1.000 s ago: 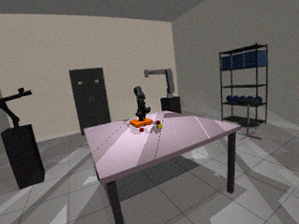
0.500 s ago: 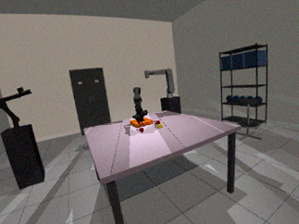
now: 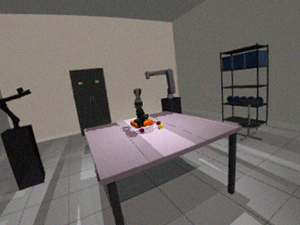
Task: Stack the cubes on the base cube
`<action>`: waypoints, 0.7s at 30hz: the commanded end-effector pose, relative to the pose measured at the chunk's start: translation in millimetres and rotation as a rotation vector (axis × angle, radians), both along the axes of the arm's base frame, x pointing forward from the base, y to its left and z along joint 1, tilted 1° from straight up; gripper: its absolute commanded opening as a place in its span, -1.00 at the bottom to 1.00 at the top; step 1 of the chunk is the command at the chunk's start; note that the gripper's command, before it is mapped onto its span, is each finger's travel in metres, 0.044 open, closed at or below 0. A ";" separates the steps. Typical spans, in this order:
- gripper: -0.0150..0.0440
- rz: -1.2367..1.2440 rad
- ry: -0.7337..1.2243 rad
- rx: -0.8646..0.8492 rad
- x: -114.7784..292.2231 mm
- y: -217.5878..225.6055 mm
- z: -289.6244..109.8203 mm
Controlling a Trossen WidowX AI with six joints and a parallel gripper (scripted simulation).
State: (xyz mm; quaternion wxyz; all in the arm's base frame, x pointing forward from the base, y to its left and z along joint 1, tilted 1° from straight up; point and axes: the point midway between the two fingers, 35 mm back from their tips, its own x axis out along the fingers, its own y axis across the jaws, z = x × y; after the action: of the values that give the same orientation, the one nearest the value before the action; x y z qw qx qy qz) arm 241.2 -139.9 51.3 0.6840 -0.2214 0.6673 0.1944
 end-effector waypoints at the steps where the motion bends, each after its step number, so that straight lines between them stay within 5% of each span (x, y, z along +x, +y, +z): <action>1: 0.41 0.005 0.002 0.004 -0.9 0.9 -5.8; 21: 0.41 0.005 0.002 0.004 -0.3 0.3 -35.9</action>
State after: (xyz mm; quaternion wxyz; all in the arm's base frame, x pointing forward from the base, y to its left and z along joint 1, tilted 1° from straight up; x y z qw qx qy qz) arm 243.1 -141.2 20.9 0.6849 -0.2223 0.6664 0.1934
